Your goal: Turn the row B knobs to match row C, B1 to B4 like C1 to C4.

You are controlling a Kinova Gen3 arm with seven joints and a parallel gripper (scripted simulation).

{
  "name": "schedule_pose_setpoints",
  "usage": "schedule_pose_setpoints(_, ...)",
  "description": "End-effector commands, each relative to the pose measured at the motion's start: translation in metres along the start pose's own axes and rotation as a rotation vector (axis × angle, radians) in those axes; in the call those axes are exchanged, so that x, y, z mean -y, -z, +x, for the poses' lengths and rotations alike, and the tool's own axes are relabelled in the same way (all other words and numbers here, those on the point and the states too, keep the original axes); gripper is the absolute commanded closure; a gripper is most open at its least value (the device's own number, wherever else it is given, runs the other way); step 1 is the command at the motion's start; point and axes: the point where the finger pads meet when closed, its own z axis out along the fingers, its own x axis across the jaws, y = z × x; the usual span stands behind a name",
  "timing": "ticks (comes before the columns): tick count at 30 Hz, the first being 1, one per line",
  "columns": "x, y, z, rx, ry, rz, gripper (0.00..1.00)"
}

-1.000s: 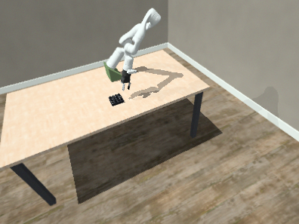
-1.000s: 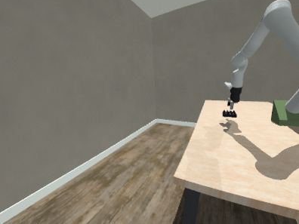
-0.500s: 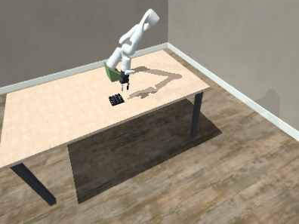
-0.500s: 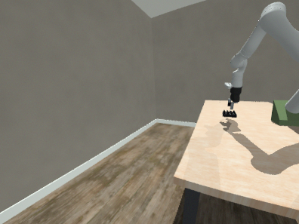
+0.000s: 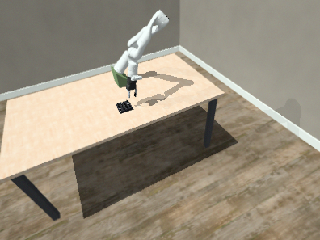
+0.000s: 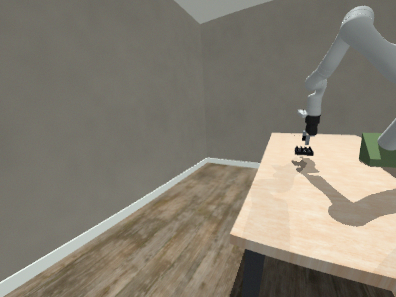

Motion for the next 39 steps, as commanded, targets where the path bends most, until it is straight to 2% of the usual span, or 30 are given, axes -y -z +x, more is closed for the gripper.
schedule_pose_setpoints(1, -0.003, -0.003, 0.006, 0.021, -0.018, 0.004, 0.00)
schedule_pose_setpoints(9, -0.003, -0.003, 0.006, 0.021, -0.018, 0.004, 0.00)
schedule_pose_setpoints(10, -0.006, -0.005, 0.011, 0.040, -0.034, 0.004, 0.00)
schedule_pose_setpoints(18, -0.006, -0.005, 0.011, 0.040, -0.034, 0.004, 0.00)
schedule_pose_setpoints(19, -0.008, -0.008, 0.016, 0.059, -0.049, 0.005, 0.00)
schedule_pose_setpoints(26, -0.008, -0.008, 0.016, 0.059, -0.049, 0.005, 0.00)
schedule_pose_setpoints(27, -0.011, -0.011, 0.020, 0.077, -0.063, 0.005, 0.00)
schedule_pose_setpoints(34, -0.011, -0.011, 0.020, 0.077, -0.063, 0.005, 0.00)
schedule_pose_setpoints(35, -0.013, -0.013, 0.024, 0.094, -0.076, 0.006, 0.00)
schedule_pose_setpoints(39, -0.013, -0.013, 0.024, 0.094, -0.076, 0.006, 0.00)
